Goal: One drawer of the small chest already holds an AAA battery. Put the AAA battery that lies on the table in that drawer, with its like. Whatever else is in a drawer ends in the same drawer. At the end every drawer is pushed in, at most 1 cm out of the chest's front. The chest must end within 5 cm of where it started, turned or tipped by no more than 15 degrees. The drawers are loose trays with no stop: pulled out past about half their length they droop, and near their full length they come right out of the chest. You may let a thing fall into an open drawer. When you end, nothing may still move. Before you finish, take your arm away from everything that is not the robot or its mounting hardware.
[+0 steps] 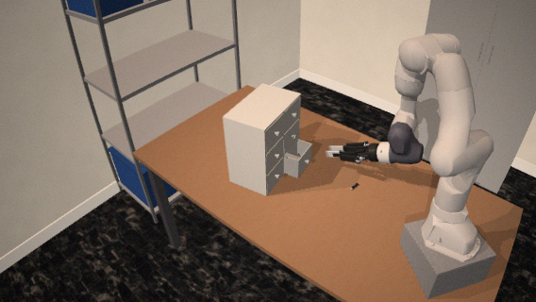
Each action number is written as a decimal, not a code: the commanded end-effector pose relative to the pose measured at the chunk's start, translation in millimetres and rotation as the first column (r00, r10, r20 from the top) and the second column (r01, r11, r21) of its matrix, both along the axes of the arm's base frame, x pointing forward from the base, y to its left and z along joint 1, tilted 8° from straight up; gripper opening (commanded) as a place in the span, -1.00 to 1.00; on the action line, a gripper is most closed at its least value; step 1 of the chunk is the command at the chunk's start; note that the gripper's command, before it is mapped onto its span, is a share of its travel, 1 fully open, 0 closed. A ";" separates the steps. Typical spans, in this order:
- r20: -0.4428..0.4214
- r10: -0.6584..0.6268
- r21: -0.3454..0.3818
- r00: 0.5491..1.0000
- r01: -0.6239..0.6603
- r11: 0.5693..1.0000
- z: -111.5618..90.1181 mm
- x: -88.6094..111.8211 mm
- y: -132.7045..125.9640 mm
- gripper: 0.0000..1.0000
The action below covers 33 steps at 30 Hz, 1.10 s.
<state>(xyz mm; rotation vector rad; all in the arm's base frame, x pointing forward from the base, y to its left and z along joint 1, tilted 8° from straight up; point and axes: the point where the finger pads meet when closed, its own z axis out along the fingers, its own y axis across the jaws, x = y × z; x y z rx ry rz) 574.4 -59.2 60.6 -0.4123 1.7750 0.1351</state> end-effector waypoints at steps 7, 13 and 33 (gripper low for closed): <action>-0.011 -0.001 0.017 1.000 0.001 1.000 11.0 2.2 -22.8 -0.60; -0.011 -0.001 0.017 1.000 0.001 1.000 16.1 3.3 -32.9 -0.60; -0.011 -0.001 0.017 1.000 0.001 1.000 40.2 8.2 -80.3 -0.60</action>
